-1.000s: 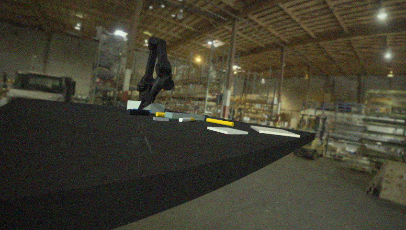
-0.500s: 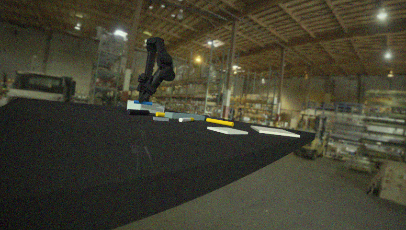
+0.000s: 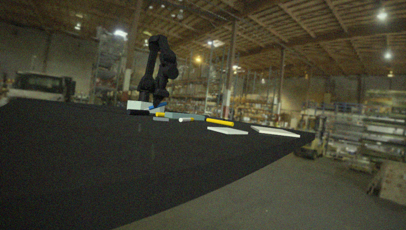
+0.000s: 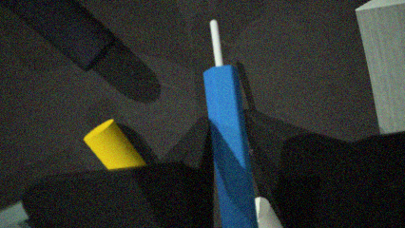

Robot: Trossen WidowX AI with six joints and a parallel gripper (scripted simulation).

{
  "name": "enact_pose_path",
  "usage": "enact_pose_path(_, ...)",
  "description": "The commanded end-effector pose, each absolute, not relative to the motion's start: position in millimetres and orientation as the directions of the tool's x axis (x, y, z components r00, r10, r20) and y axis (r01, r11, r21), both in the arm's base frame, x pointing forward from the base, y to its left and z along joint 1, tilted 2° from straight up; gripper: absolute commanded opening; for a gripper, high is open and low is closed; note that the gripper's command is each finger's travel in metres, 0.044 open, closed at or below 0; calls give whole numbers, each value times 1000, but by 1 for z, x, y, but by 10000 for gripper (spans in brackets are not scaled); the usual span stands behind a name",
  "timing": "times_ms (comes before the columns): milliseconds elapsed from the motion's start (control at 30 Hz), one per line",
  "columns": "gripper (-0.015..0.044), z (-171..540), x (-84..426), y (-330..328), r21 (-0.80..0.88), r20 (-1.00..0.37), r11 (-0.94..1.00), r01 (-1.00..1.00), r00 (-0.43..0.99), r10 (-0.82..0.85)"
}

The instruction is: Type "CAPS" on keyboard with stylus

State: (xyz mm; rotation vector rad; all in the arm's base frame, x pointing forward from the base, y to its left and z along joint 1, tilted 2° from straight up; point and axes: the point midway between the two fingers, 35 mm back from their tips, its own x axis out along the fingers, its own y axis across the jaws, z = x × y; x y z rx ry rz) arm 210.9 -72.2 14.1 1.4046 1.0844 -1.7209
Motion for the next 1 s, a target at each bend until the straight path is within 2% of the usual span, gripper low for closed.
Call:
enact_pose_path(0, 0, 17, 232, -58, -220, -972, -379, 899, -172, 158)
enact_pose_path(433, 0, 37, 293, -23, -194, -835, -231, 954, -36, 549)
enact_pose_path(733, 0, 62, 338, -8, -90, -647, -187, 978, 85, 758)
enact_pose_path(967, 0, 83, 369, -5, 6, -481, -199, 980, 177, 859)
